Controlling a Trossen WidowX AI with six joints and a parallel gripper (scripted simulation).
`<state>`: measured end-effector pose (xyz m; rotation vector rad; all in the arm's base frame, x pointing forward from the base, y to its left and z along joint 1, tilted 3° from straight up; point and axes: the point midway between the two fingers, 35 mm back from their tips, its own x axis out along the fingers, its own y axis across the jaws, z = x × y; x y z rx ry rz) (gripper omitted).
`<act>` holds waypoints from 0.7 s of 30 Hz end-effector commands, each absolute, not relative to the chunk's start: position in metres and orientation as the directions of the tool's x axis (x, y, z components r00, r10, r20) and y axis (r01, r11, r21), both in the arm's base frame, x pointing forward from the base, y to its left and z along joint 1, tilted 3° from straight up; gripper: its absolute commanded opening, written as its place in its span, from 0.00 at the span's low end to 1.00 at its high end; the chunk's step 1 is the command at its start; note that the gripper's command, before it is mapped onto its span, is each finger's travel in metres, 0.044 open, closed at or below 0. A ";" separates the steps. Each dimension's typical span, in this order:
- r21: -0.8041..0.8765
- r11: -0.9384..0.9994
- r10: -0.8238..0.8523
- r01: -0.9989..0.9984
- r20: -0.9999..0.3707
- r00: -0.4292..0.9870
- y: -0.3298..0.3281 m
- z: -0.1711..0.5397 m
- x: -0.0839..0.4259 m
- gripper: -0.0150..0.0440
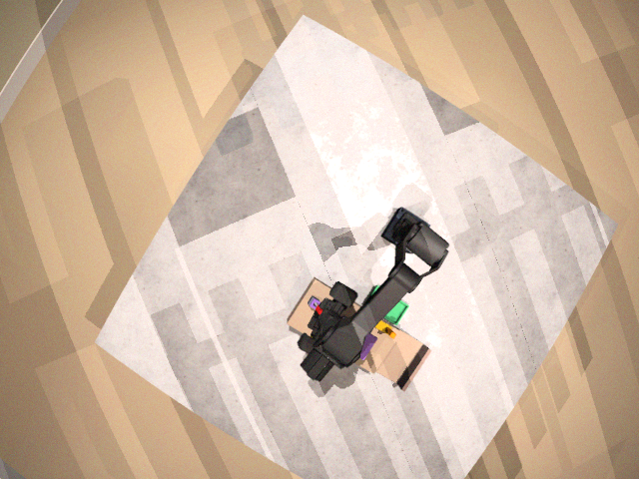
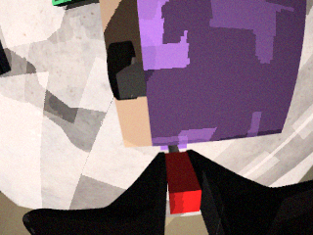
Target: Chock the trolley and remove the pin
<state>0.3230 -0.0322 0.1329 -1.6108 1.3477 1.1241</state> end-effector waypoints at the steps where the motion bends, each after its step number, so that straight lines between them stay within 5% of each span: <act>1: -0.013 -0.170 -0.338 -0.985 -0.938 0.070 -0.032 0.138 0.323 0.25; 21: -0.013 -0.170 -0.338 -0.985 -0.938 0.070 -0.030 0.149 0.322 0.25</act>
